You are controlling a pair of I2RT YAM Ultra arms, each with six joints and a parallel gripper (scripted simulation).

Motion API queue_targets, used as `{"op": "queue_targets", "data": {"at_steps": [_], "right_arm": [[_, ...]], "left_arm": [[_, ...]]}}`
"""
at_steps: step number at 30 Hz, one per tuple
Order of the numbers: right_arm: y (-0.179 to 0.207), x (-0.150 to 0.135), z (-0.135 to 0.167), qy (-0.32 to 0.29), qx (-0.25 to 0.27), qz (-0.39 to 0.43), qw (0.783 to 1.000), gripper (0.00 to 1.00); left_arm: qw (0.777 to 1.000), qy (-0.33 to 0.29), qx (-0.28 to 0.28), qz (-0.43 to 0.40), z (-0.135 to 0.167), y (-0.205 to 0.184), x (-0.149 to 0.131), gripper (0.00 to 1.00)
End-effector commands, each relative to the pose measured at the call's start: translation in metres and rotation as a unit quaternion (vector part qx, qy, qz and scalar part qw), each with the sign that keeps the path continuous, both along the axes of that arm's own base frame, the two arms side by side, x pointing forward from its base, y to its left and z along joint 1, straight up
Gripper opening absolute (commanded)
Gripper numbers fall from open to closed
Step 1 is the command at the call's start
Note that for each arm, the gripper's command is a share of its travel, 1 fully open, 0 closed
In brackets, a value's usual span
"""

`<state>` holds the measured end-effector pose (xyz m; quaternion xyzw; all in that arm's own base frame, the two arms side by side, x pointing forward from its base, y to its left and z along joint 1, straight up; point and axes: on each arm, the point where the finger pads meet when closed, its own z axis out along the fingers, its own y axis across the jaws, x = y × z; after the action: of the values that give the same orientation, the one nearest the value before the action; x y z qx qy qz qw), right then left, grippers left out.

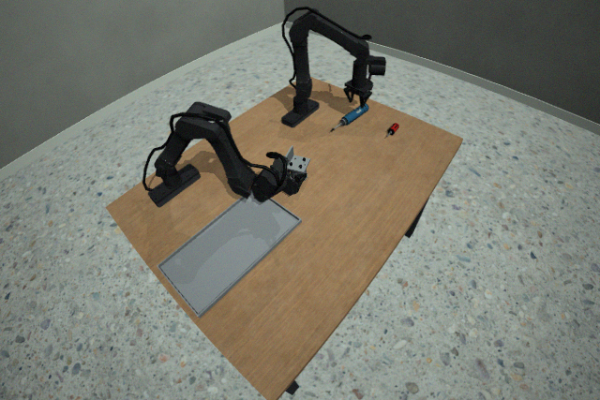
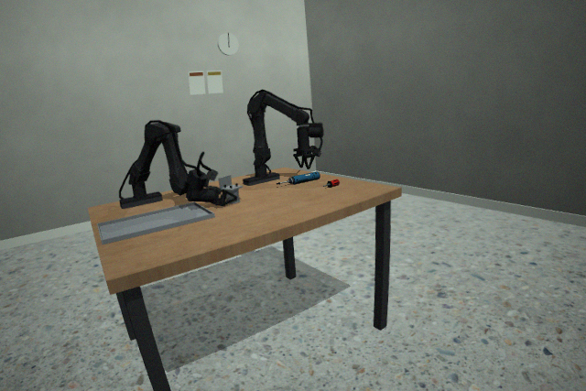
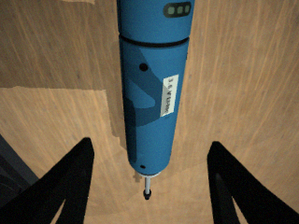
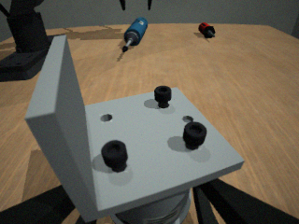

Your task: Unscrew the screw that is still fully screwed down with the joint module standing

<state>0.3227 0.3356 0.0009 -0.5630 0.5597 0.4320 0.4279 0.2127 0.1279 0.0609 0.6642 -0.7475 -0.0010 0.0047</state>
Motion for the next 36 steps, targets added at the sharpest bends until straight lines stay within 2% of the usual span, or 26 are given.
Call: {"op": "queue_targets", "data": {"at_steps": [1,15,16,32,33,36], "right_arm": [[-0.0011,0.0038,0.0151,-0.011,0.011,0.0,1.0,0.68],[-0.0011,0.0039,0.0151,-0.011,0.01,0.0,1.0,0.68],[-0.0011,0.0039,0.0151,-0.011,0.01,0.0,1.0,0.77],[-0.0011,0.0039,0.0151,-0.011,0.01,0.0,1.0,0.77],[-0.0011,0.0039,0.0151,-0.011,0.01,0.0,1.0,0.86],[-0.0011,0.0039,0.0151,-0.011,0.01,0.0,1.0,0.86]], "left_arm": [[1.0,-0.02,0.011,-0.004,0.0153,0.0026,0.005,0.65],[1.0,-0.02,0.011,-0.004,0.0153,0.0026,0.0051,0.65],[1.0,-0.02,0.011,-0.004,0.0153,0.0026,0.0051,0.65],[1.0,-0.02,0.011,-0.004,0.0153,0.0026,0.0051,0.65],[1.0,-0.02,0.011,-0.004,0.0153,0.0026,0.0051,0.65],[1.0,-0.02,0.011,-0.004,0.0153,0.0026,0.0051,0.65]]}}
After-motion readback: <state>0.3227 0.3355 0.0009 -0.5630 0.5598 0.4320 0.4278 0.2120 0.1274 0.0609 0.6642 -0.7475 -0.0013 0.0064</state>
